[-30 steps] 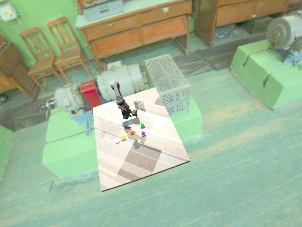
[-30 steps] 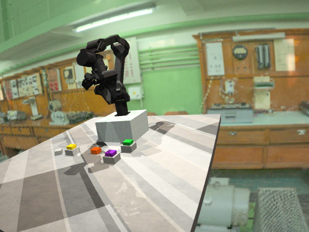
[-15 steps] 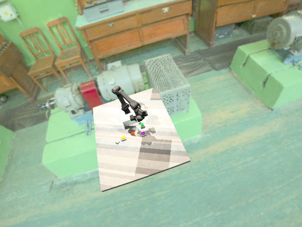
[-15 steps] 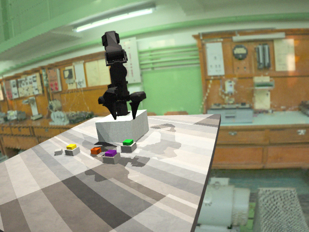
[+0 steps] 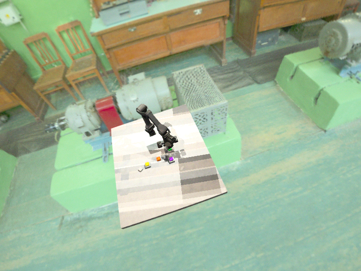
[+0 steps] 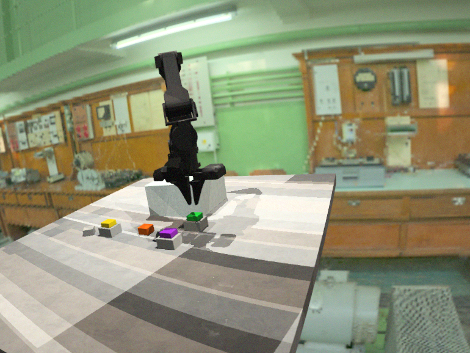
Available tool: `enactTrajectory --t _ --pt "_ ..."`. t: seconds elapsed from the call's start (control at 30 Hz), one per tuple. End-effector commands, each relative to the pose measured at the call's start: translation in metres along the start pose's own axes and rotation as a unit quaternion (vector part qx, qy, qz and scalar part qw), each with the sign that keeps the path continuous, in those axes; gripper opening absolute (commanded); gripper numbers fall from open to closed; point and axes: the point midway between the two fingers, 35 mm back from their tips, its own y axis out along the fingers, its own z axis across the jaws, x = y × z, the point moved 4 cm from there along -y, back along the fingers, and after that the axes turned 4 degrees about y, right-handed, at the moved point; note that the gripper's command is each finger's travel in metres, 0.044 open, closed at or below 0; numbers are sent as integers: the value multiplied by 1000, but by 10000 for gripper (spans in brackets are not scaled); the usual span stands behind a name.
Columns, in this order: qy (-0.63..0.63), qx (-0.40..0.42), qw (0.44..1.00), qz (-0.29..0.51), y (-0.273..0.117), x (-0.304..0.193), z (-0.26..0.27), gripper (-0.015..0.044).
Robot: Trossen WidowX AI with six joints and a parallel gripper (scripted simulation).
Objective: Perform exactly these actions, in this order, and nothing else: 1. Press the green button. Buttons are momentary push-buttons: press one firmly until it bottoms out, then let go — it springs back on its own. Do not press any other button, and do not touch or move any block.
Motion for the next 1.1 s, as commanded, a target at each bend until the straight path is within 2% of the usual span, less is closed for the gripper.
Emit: enactTrajectory --t 0.0,1.07 --pt "-3 -3 1000 -1 1 0 -1 20" --pt "-3 -3 1000 -1 36 0 -1 20"
